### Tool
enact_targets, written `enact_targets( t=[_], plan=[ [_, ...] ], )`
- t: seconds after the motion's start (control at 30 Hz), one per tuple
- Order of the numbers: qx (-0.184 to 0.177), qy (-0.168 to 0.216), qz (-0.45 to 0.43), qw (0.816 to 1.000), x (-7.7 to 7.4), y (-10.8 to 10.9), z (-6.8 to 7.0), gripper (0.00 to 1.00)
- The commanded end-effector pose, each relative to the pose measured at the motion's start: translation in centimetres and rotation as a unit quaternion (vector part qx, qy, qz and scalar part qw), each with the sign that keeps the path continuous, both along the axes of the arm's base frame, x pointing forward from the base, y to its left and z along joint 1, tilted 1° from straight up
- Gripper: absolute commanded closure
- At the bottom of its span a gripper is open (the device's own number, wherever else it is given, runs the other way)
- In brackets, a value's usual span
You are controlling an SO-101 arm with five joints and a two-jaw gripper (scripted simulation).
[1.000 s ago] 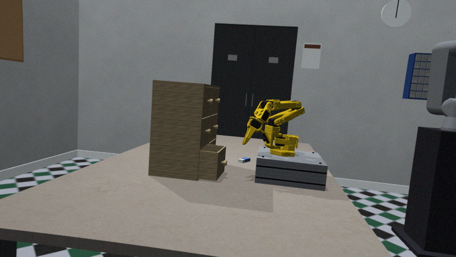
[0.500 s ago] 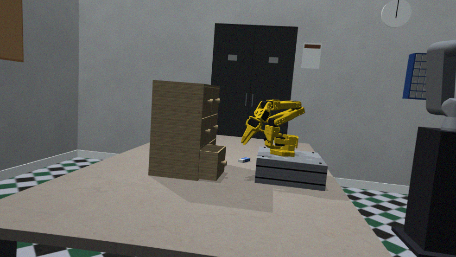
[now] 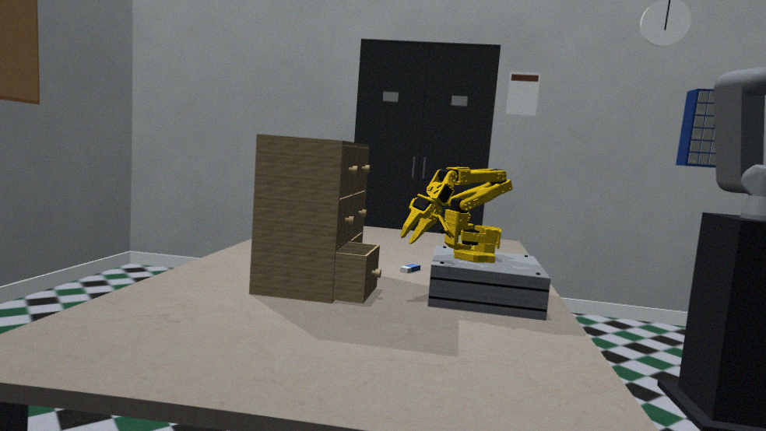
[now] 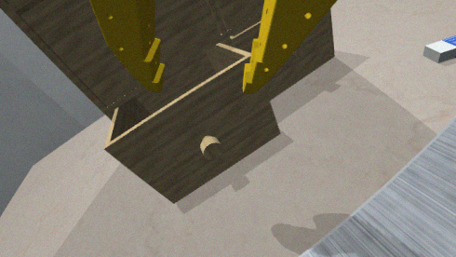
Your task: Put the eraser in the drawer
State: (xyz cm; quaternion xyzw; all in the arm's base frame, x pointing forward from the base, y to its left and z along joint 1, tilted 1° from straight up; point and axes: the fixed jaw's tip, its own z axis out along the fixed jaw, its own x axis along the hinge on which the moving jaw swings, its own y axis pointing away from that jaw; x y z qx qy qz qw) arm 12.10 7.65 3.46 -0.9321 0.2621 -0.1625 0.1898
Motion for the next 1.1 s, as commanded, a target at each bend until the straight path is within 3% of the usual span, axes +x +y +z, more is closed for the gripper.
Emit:
enact_targets(
  t=[0.0,0.47,1.07],
  plan=[
    [0.02,0.007,-0.04,0.999,0.11,-0.01,0.29,0.79],
    [0.079,0.046,-0.172,0.981,0.03,0.03,0.27,0.79],
    [0.156,0.095,-0.341,0.922,0.0,0.14,0.29,0.79]
  ],
)
